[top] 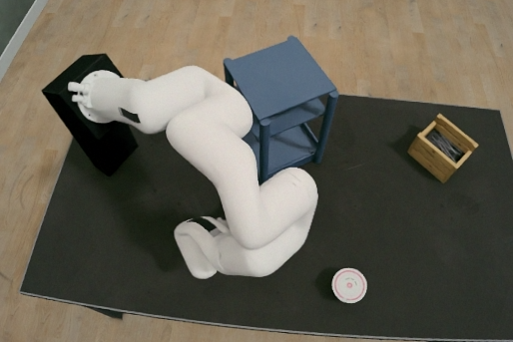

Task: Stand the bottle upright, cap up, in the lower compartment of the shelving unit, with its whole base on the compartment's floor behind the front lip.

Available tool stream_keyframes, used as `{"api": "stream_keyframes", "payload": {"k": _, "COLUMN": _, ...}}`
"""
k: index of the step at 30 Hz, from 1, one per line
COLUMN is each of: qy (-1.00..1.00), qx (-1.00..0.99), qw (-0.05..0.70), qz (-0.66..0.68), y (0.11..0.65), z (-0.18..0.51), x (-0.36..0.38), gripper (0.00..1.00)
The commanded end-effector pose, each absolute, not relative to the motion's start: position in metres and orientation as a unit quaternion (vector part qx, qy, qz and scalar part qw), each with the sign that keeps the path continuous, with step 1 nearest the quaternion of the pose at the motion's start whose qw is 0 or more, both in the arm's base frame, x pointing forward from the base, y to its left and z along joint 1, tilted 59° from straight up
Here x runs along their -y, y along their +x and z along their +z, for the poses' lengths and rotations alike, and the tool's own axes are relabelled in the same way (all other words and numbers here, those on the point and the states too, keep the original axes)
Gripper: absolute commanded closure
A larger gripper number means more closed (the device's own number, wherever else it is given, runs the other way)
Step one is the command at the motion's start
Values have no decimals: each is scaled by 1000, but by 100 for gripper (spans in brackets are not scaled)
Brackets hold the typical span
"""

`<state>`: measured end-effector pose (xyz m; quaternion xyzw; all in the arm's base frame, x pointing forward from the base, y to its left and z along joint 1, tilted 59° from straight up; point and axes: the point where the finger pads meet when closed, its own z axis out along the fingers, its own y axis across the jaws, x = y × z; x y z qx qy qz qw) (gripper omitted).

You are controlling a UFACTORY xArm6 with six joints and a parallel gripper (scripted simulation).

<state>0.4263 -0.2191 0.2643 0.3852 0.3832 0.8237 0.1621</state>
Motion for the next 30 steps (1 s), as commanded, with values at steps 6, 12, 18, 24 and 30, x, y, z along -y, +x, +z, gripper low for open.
{"api": "stream_keyframes", "payload": {"k": 6, "qy": 385, "qx": -383, "qw": 162, "qz": 824, "y": 424, "z": 267, "x": 217, "gripper": 100}}
{"api": "stream_keyframes", "payload": {"k": 12, "qy": 385, "qx": -383, "qw": 162, "qz": 824, "y": 424, "z": 267, "x": 217, "gripper": 100}}
{"api": "stream_keyframes", "payload": {"k": 18, "qy": 385, "qx": -383, "qw": 162, "qz": 824, "y": 422, "z": 266, "x": 218, "gripper": 100}}
{"api": "stream_keyframes", "payload": {"k": 24, "qy": 385, "qx": -383, "qw": 162, "qz": 824, "y": 418, "z": 264, "x": 221, "gripper": 100}}
{"api": "stream_keyframes", "payload": {"k": 30, "qy": 385, "qx": -383, "qw": 162, "qz": 824, "y": 411, "z": 260, "x": 226, "gripper": 100}}
